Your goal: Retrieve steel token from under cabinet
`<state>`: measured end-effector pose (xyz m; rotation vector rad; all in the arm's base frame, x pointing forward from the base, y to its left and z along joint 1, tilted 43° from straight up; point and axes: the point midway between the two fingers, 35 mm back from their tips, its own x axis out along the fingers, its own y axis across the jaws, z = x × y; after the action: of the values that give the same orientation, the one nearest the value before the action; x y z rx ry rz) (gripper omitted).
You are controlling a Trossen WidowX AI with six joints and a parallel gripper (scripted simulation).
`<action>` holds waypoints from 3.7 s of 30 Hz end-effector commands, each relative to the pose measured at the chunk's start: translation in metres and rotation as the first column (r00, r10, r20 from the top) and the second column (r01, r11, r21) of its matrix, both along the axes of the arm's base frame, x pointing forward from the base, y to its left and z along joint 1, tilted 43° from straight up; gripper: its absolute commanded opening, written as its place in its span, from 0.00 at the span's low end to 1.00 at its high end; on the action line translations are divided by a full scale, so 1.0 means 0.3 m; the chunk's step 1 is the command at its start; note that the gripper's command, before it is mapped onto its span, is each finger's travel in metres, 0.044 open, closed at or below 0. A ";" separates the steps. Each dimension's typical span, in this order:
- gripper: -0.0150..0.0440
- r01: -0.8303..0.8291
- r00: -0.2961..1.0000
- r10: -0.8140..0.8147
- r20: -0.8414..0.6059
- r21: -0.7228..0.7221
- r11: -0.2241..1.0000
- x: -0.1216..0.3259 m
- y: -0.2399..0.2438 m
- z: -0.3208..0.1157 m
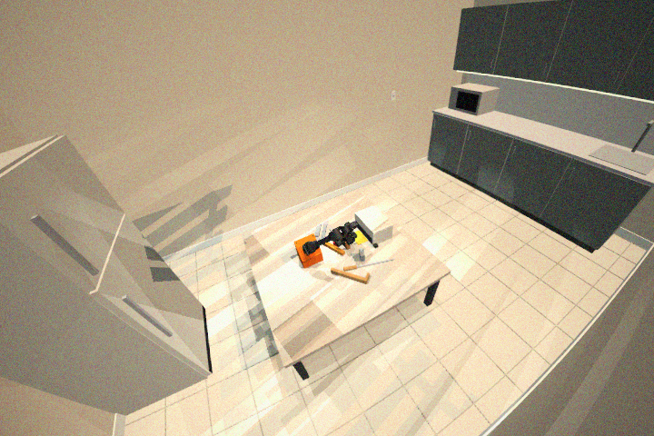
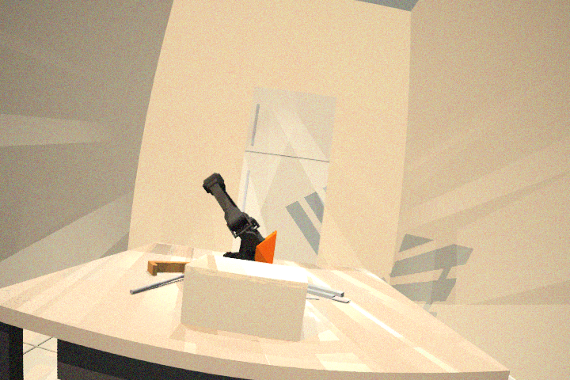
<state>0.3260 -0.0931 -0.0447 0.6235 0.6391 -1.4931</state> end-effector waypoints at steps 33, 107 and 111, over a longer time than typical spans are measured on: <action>0.25 -0.007 1.000 0.007 0.010 0.010 1.000 -0.050 0.133 0.222; 0.25 0.108 0.987 -0.109 0.119 0.018 0.994 0.004 0.301 0.325; 0.25 0.131 0.981 -0.132 0.141 0.020 0.991 0.004 0.301 0.326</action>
<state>0.3271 -0.0056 0.0532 0.7552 0.5172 -1.5457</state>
